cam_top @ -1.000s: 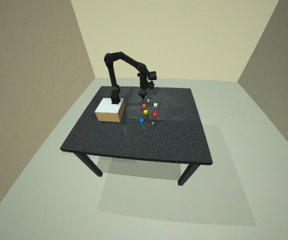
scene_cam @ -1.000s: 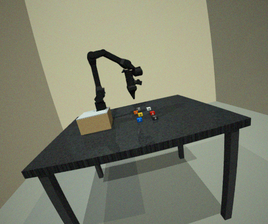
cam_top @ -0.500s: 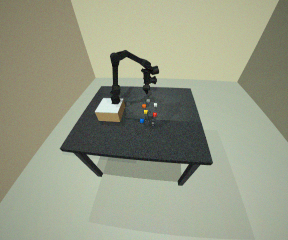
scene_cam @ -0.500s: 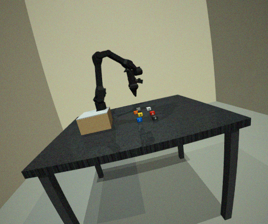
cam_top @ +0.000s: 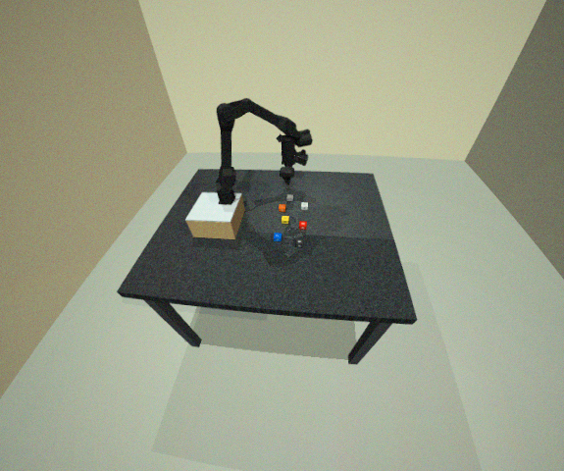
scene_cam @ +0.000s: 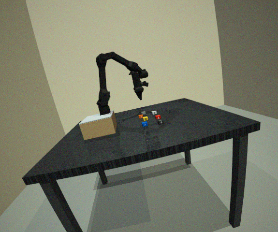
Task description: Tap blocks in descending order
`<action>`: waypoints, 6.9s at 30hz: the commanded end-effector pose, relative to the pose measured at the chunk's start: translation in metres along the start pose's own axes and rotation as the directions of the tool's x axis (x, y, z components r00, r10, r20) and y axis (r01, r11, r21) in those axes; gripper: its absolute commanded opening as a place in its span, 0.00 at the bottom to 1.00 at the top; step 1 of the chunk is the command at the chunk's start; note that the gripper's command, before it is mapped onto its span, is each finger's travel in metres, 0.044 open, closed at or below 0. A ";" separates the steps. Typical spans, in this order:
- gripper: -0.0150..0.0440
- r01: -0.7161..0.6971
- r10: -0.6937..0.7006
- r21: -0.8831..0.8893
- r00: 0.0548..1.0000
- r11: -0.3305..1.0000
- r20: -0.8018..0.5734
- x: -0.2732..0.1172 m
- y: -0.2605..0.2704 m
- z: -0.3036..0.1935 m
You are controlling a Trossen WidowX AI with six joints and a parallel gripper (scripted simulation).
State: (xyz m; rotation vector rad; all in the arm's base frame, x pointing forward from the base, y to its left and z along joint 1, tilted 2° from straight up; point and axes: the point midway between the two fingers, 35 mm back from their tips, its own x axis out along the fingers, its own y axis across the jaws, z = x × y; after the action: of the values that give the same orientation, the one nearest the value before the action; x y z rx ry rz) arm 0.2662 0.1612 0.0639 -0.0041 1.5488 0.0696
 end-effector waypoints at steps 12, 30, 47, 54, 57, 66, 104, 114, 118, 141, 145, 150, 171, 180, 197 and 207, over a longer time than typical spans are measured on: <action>0.93 0.008 -0.008 0.003 1.000 1.000 0.003 0.000 -0.061 0.081; 0.93 0.008 -0.008 0.006 1.000 1.000 0.004 -0.001 -0.071 0.083; 0.93 0.020 -0.020 0.003 1.000 1.000 0.003 -0.002 -0.199 0.083; 0.93 0.020 -0.020 0.003 1.000 1.000 0.003 -0.002 -0.199 0.083; 0.93 0.020 -0.020 0.003 1.000 1.000 0.003 -0.002 -0.199 0.083; 0.93 0.026 -0.026 0.003 1.000 1.000 0.003 -0.004 -0.254 0.077; 0.93 0.028 -0.028 0.003 1.000 1.000 -0.007 -0.003 -0.282 -0.034; 0.49 0.028 -0.028 0.003 1.000 1.000 -0.007 0.078 -0.284 -0.035; 0.31 0.028 -0.028 0.003 1.000 1.000 -0.007 0.078 -0.284 -0.035; 0.29 0.028 -0.028 0.003 1.000 1.000 -0.007 0.100 -0.285 -0.035; 0.29 0.028 -0.028 0.003 1.000 1.000 -0.008 0.106 -0.285 -0.036; 0.29 0.028 -0.027 0.003 1.000 1.000 -0.008 0.108 -0.285 -0.036; 0.29 0.028 -0.028 0.003 1.000 1.000 -0.007 -0.003 -0.281 -0.032; 0.29 0.021 -0.021 0.003 1.000 1.000 0.003 -0.003 -0.202 0.081; 0.29 0.020 -0.020 0.003 1.000 1.000 0.003 0.079 -0.201 0.083; 0.29 0.020 -0.020 0.003 1.000 1.000 0.003 0.091 -0.201 0.083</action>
State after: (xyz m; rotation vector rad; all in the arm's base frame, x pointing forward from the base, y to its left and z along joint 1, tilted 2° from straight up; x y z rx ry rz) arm 0.3618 -0.0321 -0.0265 -0.0201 1.5374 0.0536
